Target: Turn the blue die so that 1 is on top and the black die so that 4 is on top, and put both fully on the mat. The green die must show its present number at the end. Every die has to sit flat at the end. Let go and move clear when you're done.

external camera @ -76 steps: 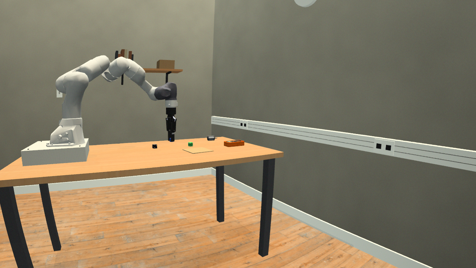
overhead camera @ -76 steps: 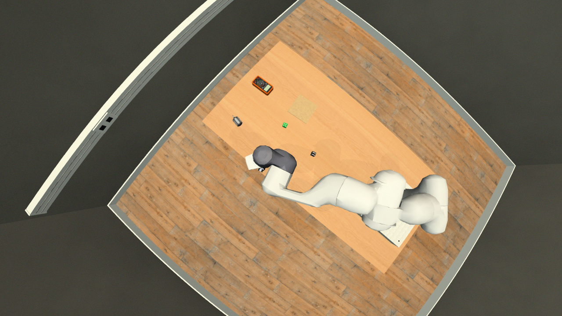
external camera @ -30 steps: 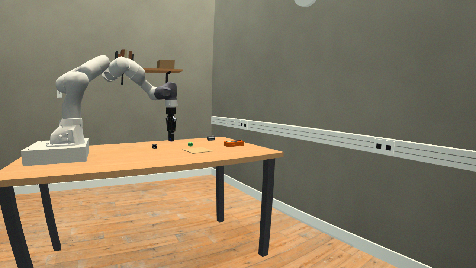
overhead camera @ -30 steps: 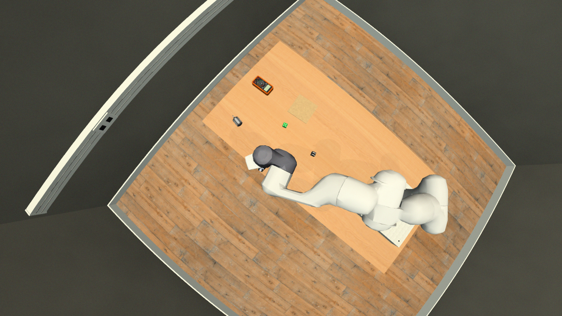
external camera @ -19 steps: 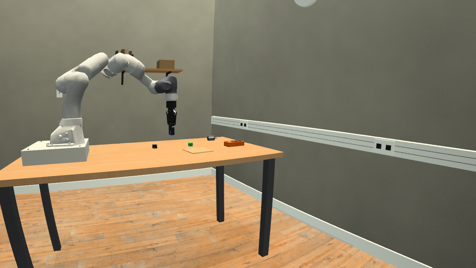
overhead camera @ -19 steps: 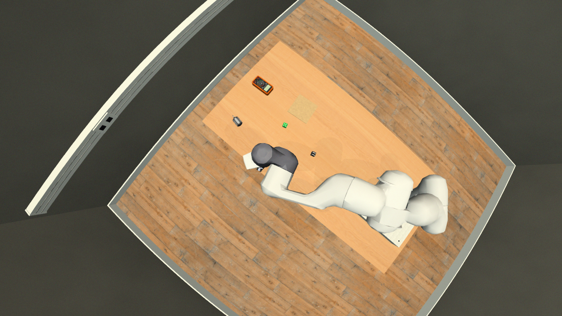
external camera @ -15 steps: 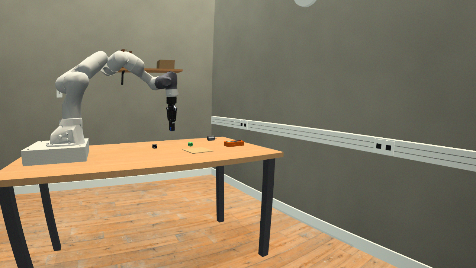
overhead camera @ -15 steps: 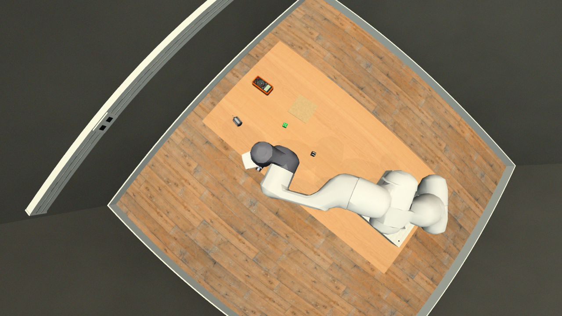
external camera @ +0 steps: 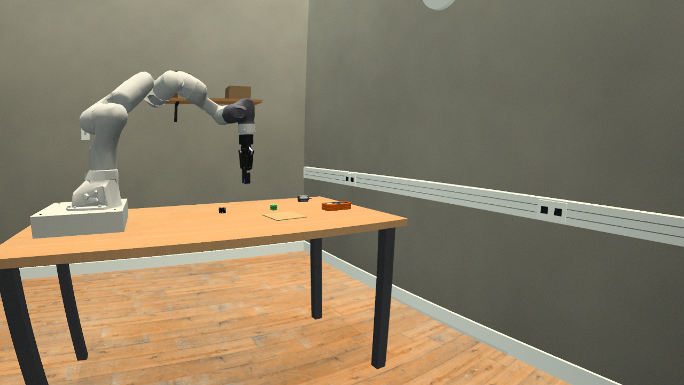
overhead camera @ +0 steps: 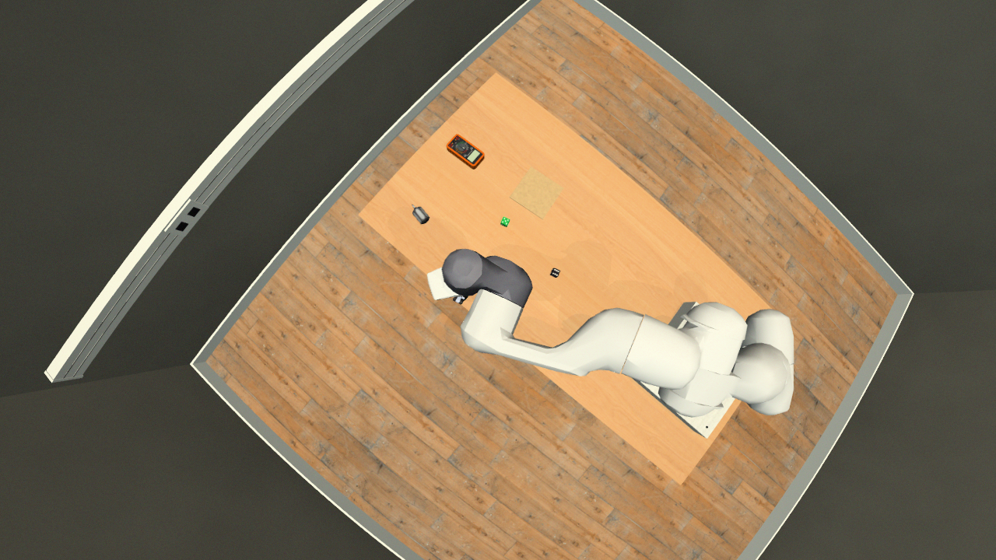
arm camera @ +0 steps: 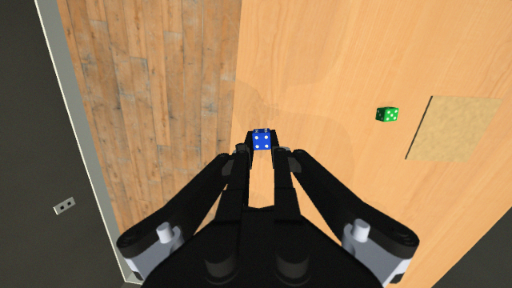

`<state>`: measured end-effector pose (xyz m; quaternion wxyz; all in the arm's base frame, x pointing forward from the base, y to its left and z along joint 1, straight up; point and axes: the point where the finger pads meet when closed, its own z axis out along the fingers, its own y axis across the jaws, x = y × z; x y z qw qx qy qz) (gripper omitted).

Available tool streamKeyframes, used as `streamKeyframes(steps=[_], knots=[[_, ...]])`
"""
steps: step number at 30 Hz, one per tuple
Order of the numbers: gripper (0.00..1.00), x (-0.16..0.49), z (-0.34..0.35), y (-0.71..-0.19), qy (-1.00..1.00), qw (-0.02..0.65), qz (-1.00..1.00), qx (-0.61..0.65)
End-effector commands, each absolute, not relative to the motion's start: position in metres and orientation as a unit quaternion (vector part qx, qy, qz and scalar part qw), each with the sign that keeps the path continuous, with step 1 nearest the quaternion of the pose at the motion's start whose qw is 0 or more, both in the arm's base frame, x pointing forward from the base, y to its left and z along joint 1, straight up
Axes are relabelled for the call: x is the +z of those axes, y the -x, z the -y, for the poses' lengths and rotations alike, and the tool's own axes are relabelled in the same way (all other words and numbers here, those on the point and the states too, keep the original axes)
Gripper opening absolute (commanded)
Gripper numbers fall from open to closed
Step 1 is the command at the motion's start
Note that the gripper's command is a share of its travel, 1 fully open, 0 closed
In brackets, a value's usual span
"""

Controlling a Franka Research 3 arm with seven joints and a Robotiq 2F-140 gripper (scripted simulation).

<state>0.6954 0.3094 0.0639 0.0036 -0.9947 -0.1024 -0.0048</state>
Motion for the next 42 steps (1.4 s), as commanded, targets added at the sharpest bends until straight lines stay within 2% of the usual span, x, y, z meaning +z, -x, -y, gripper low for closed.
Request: streamKeyframes(steps=[1,5,42], knots=[[0.21,0.062,-0.307,-0.693,0.996,0.001,0.089,-0.001],[0.21,0.059,-0.307,-0.693,1.000,0.000,0.002,0.001],[0.21,0.052,-0.305,-0.694,0.954,-0.002,-0.299,0.005]])
